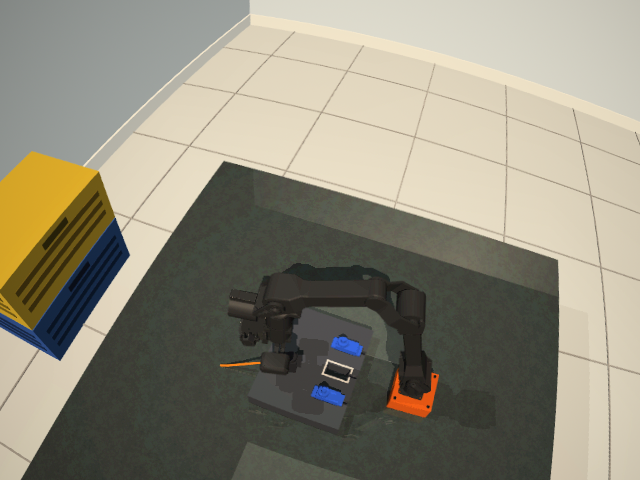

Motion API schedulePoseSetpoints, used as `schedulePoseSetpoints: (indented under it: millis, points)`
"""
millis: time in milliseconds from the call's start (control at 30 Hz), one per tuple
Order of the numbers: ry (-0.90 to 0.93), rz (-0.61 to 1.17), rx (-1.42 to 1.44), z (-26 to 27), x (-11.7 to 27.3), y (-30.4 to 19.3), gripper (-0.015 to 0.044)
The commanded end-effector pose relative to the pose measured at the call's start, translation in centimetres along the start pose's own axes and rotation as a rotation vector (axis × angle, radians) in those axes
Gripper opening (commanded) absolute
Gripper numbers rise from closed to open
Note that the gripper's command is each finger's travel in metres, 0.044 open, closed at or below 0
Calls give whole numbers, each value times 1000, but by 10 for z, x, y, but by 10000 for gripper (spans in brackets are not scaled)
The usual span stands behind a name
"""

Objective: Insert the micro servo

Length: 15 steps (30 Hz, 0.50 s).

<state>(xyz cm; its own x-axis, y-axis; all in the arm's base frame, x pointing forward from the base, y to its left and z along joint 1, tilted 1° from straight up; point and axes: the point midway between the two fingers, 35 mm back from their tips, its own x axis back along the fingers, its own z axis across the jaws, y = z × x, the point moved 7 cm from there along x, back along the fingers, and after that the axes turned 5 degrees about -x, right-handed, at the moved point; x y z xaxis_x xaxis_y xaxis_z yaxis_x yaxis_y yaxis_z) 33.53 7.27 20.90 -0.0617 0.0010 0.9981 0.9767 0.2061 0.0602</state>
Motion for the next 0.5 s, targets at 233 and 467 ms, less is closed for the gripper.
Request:
schedulePoseSetpoints:
  millis: [233,467]
  points:
    - [5,9,-10,0,-26,-1,440]
    - [5,9,-10,0,-34,-1,440]
